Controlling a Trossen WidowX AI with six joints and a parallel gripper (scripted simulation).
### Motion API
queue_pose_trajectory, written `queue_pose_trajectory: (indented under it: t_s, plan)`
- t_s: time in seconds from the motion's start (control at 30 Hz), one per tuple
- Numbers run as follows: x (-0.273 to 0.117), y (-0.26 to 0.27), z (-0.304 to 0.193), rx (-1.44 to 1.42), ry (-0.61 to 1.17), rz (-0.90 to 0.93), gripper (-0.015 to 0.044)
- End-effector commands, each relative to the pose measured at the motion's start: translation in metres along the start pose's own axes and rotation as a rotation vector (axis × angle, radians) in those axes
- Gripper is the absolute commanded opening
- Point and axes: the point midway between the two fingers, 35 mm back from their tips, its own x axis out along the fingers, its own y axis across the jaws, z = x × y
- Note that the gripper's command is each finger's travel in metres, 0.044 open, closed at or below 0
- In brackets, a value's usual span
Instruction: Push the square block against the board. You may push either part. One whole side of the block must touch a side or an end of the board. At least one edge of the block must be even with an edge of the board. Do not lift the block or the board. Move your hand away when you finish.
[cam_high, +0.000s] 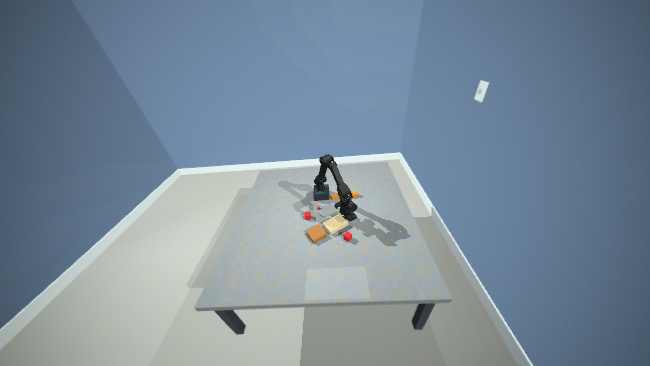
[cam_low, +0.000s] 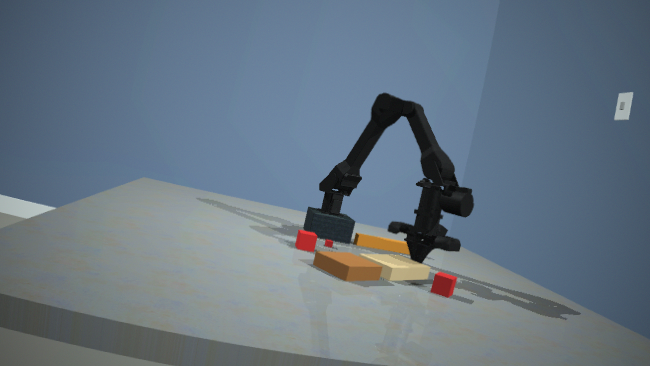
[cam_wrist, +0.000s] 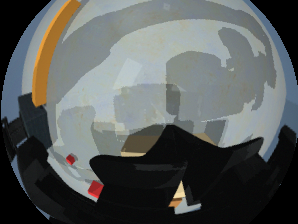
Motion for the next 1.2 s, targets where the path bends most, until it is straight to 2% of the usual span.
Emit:
queue_pose_trajectory:
  t_s: [0.0, 0.43, 1.17]
  plan:
    - [0.001, 0.002, -0.009, 0.005, 0.01, 0.004, 0.0]
    - [0.001, 0.003, -0.018, 0.005, 0.011, 0.004, 0.0]
    - [0.001, 0.0, 0.016, 0.005, 0.008, 0.004, 0.0]
